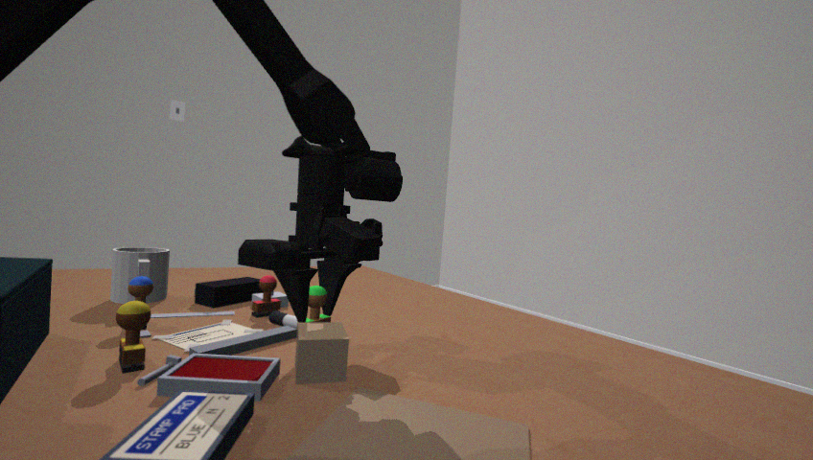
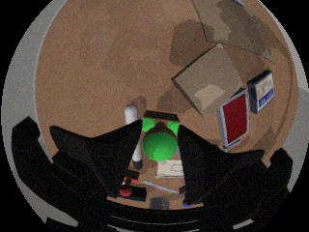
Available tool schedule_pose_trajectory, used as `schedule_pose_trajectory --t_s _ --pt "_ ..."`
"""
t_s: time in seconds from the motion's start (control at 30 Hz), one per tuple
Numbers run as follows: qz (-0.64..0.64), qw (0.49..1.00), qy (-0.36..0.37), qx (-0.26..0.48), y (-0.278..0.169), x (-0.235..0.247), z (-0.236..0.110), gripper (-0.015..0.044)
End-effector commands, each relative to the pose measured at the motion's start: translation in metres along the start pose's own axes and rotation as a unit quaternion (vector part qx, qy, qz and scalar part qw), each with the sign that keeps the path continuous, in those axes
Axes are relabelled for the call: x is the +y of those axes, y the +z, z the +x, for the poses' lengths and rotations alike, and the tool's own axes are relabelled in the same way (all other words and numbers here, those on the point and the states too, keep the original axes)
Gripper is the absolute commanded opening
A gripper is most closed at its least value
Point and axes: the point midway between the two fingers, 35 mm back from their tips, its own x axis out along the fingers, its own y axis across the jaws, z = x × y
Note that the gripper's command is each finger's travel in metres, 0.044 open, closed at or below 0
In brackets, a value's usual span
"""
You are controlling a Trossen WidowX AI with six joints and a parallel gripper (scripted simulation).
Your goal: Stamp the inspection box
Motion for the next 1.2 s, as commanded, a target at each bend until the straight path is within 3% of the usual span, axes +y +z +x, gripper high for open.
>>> schedule_pose_trajectory --t_s 0.0,0.23,0.57,0.7,0.93,1.17 --pt "-0.002 1.000 -0.003 0.004 -0.002 -0.002 0.010 0.0000" --pt "-0.002 1.000 -0.003 0.004 -0.002 -0.002 0.014 0.0000" --pt "0.000 1.000 -0.002 0.001 -0.001 -0.002 0.010 0.0263" --pt "0.000 1.000 -0.002 0.001 0.000 0.000 0.000 0.0263" --pt "-0.001 1.000 -0.002 0.004 0.001 0.000 -0.104 0.0263" --pt "-0.001 1.000 -0.002 0.004 0.001 -0.001 -0.106 0.0263"
